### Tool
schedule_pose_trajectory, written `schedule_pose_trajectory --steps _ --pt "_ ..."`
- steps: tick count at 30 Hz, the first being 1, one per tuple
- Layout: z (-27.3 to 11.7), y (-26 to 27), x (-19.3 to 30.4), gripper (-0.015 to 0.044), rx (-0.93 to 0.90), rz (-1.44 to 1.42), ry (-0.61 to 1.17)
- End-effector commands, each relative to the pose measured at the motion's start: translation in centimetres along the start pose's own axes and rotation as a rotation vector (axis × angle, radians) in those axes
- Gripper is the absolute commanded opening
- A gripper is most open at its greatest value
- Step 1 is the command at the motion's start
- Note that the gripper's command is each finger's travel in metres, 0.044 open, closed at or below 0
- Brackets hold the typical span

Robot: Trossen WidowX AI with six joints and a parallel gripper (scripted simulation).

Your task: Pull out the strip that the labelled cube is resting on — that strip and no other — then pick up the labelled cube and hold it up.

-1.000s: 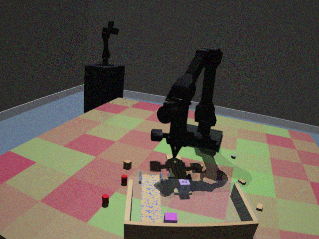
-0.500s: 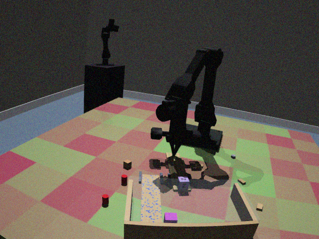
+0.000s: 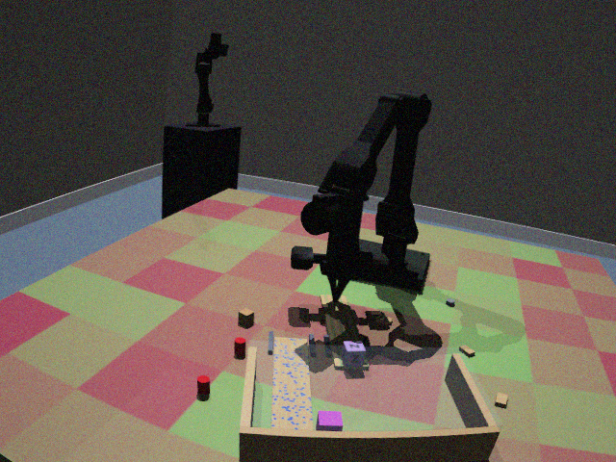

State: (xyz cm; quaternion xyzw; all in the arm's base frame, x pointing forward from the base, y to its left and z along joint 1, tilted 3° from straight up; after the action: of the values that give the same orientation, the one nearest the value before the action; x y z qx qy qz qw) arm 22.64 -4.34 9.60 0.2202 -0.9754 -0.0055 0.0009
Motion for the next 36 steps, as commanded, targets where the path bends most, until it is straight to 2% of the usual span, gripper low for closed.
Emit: schedule_pose_trajectory --steps 1,13,18,23,27,36 --pt "0.5 0.3 0.6 0.0 -0.006 -0.002 0.03" --pt "0.5 0.3 0.6 0.0 -0.006 -0.002 0.03" --pt "-4.0 -0.1 -0.5 0.0 -0.005 -0.002 0.027" --pt "-4.2 -0.1 -0.5 0.0 -0.005 -0.002 0.029" --pt "-4.0 0.3 -2.4 0.0105 -0.007 -0.095 0.027" --pt "-4.3 0.8 -5.5 0.0341 -0.007 -0.101 0.024"
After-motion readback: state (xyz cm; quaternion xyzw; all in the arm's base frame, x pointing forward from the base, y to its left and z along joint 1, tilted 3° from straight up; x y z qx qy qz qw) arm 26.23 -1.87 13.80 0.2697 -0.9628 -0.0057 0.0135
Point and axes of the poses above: the point midway between the two fingers, 35 mm back from their tips, its own z axis out along the fingers, its own y axis across the jaws, x = y × z, the point moved 9 cm from there along -z, back along the fingers, and after that the axes turned 4 degrees about z, right-handed, at the moved point
